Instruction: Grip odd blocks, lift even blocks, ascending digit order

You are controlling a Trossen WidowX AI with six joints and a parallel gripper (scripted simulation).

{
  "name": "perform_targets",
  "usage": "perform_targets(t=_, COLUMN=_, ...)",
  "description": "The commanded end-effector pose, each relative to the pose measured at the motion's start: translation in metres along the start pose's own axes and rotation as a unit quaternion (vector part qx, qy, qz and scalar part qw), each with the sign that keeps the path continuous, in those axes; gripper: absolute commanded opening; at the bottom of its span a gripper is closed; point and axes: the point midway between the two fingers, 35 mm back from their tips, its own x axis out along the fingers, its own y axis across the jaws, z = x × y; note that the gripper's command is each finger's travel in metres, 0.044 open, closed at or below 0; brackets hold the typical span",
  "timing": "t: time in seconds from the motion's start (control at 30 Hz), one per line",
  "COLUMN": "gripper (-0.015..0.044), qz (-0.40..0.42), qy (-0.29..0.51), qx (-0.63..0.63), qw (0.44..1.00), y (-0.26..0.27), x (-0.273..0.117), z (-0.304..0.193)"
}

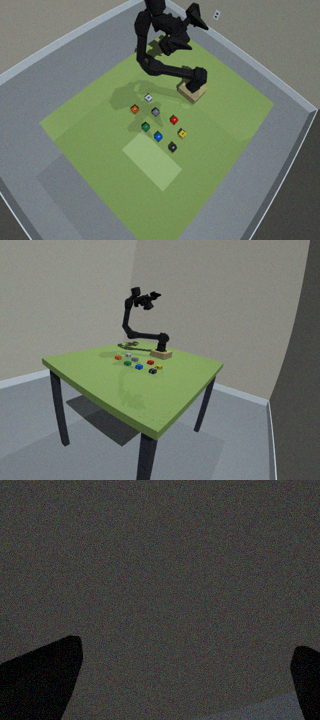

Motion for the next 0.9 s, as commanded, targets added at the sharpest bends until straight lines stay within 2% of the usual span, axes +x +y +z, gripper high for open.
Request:
perform_targets(t=0.0, gripper=0.0400, qz=0.003, qy=-0.001, qx=0.001, qw=1.000, y=-0.002, x=0.001, z=0.000)
perform_targets(t=0.27, gripper=0.0400, qz=0.161, qy=-0.044, qx=0.075, qw=0.983, y=-0.047, x=0.042, z=0.021)
perform_targets(t=0.47, gripper=0.0400, qz=0.307, qy=-0.048, qx=0.168, qw=0.935, y=-0.045, x=0.085, z=0.043)
perform_targets(t=0.67, gripper=0.0400, qz=0.452, qy=-0.001, qx=0.279, qw=0.848, y=-0.012, x=0.113, z=0.059)
perform_targets(t=0.87, gripper=0.0400, qz=0.573, qy=0.085, qx=0.391, qw=0.716, y=0.041, x=0.121, z=0.072)
